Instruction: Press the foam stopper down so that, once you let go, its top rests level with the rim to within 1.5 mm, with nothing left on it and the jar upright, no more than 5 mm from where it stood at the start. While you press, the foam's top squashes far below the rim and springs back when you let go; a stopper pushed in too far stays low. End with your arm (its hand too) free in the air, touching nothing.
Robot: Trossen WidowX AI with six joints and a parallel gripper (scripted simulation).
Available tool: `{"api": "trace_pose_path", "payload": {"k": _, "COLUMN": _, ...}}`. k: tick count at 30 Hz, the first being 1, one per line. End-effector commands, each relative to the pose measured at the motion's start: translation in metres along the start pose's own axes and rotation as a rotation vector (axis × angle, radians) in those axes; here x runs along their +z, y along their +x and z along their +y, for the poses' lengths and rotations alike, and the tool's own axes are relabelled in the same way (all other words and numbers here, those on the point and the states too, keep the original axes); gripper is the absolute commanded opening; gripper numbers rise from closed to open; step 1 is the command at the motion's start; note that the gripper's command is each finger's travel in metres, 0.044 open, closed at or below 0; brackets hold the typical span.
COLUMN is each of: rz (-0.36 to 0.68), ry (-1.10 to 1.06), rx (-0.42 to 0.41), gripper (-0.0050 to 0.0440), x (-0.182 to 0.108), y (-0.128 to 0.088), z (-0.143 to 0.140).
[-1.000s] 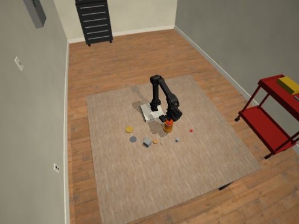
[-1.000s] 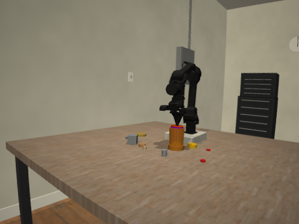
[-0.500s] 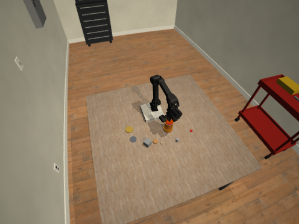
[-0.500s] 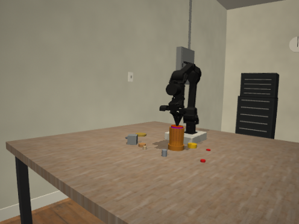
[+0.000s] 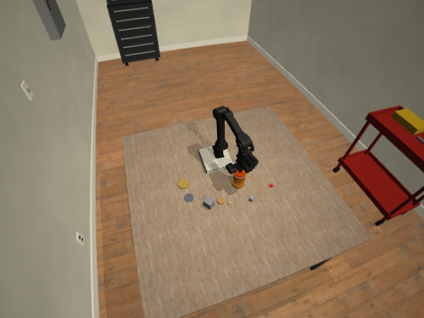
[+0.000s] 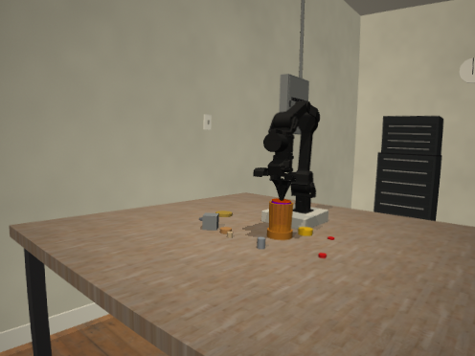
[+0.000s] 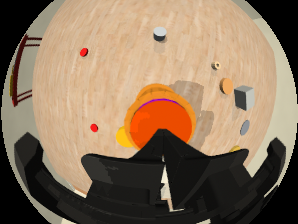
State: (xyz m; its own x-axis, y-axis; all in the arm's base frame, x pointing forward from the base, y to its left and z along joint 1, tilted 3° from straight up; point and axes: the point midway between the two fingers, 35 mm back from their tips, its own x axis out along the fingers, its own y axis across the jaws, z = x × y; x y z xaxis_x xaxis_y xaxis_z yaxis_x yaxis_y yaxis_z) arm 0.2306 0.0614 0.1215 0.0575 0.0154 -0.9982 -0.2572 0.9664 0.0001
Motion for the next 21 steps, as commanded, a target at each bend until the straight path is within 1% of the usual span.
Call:
{"api": "trace_pose_path", "payload": {"k": 1, "rz": 0.011, "ry": -0.001, "rx": 0.000, "gripper": 0.0000, "x": -0.0026, "y": 0.0035, "z": -0.0001}}
{"api": "trace_pose_path", "payload": {"k": 21, "rz": 0.011, "ry": -0.001, "rx": 0.000, "gripper": 0.0000, "x": -0.0026, "y": 0.0053, "z": -0.0002}}
